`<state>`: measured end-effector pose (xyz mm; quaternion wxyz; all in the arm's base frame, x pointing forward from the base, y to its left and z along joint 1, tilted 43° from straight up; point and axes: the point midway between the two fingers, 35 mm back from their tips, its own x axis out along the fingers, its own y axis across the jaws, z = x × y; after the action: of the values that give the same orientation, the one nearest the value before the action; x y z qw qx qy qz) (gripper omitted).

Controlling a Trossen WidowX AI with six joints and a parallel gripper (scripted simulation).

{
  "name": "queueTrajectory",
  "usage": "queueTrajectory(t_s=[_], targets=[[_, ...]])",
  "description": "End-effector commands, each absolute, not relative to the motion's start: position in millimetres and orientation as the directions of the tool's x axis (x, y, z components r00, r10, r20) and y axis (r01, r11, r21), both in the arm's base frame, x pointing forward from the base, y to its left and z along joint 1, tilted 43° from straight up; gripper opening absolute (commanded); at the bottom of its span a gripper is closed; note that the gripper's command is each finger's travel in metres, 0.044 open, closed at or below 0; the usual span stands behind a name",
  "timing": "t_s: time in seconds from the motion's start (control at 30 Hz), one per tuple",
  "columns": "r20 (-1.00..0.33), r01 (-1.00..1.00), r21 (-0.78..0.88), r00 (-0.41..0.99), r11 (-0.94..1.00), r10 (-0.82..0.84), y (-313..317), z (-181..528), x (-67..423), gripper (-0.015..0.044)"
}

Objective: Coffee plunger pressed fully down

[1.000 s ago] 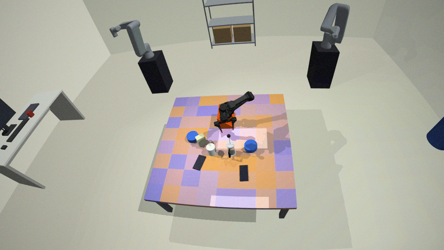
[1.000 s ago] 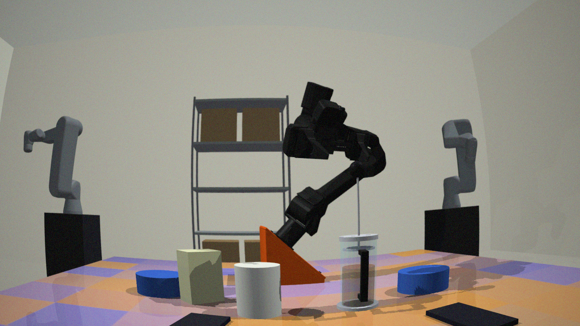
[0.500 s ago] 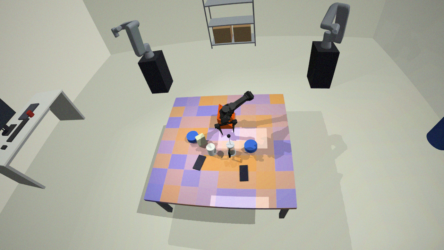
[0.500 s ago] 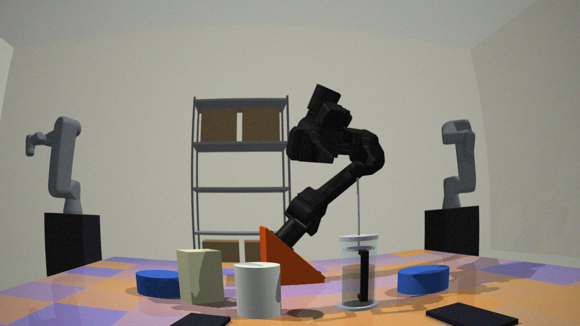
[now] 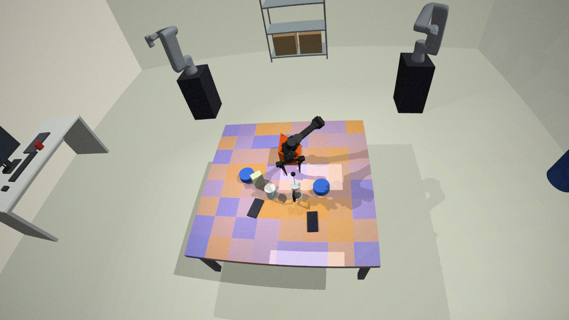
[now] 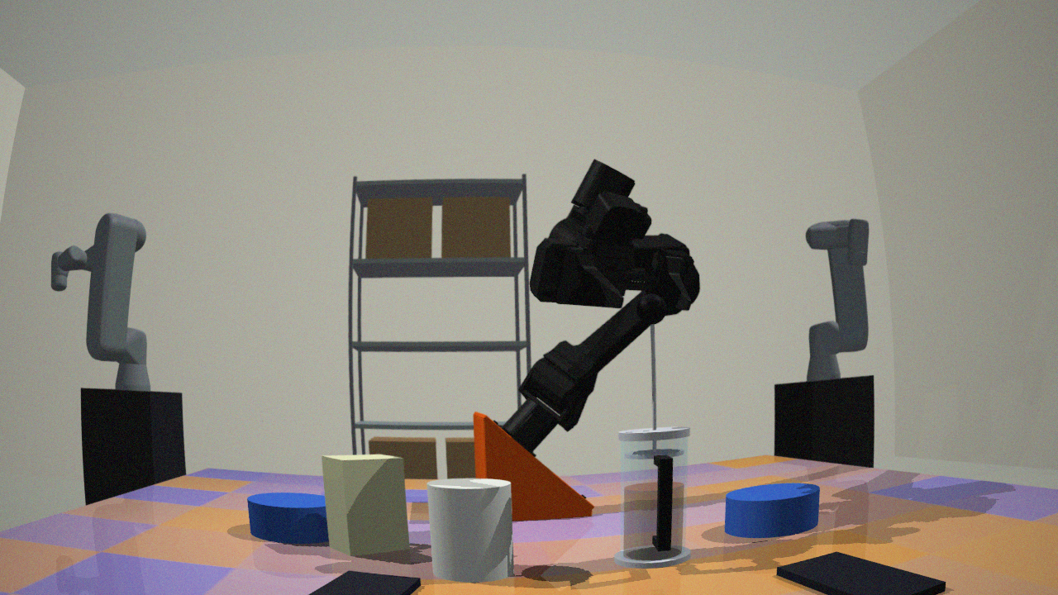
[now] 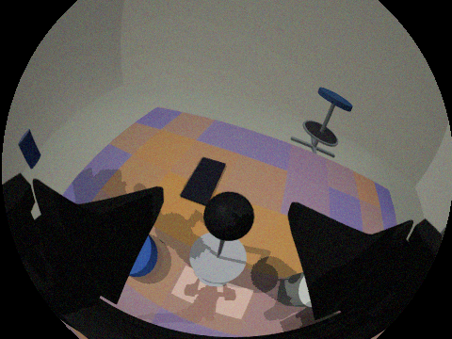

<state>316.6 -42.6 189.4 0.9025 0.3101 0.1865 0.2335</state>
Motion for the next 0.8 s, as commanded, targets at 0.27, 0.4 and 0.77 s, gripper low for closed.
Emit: queueTrajectory(t_s=[0.27,0.4,0.77], targets=[[-0.196,-0.297,0.651,0.823,0.698,0.533,-42.2,186.6,317.0,0.0123],[-0.196,-0.297,0.651,0.823,0.698,0.533,-42.2,186.6,317.0,0.0123],[-0.198,-0.296,0.651,0.823,0.699,0.533,-38.2,180.8,318.7,0.0123]])
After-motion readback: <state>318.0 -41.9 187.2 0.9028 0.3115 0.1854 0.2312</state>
